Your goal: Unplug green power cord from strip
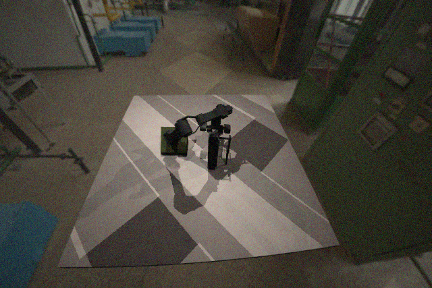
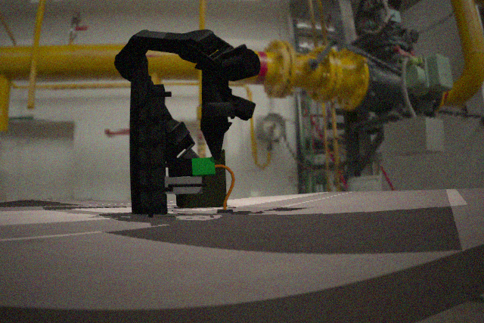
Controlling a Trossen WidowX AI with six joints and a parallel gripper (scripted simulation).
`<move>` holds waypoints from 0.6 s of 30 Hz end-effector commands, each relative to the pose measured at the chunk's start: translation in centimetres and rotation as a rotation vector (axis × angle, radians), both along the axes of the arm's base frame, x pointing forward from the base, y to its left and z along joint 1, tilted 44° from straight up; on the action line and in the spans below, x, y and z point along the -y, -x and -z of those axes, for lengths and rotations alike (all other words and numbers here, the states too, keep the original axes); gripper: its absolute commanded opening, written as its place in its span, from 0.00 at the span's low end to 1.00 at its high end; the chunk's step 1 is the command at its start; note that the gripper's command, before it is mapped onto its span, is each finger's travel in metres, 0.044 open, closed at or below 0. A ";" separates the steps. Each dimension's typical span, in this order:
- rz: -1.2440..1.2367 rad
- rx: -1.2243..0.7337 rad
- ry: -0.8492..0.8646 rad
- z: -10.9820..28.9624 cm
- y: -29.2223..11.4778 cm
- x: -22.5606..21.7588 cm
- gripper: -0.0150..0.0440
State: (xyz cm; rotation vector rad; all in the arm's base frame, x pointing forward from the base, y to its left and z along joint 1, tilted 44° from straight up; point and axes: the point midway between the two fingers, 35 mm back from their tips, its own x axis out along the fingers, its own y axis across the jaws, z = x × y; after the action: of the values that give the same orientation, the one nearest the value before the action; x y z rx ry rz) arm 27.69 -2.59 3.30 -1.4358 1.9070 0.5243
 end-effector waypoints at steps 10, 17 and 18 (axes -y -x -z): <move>-0.020 0.001 -0.001 -0.7 -0.1 -0.6 0.53; -0.020 0.001 -0.001 -0.8 -0.1 -0.5 0.53; -0.020 0.001 -0.001 -0.9 0.0 -0.5 0.53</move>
State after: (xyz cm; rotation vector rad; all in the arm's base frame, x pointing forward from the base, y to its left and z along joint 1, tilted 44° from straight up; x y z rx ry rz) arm 27.63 -2.06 3.82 -1.4582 1.9021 0.5386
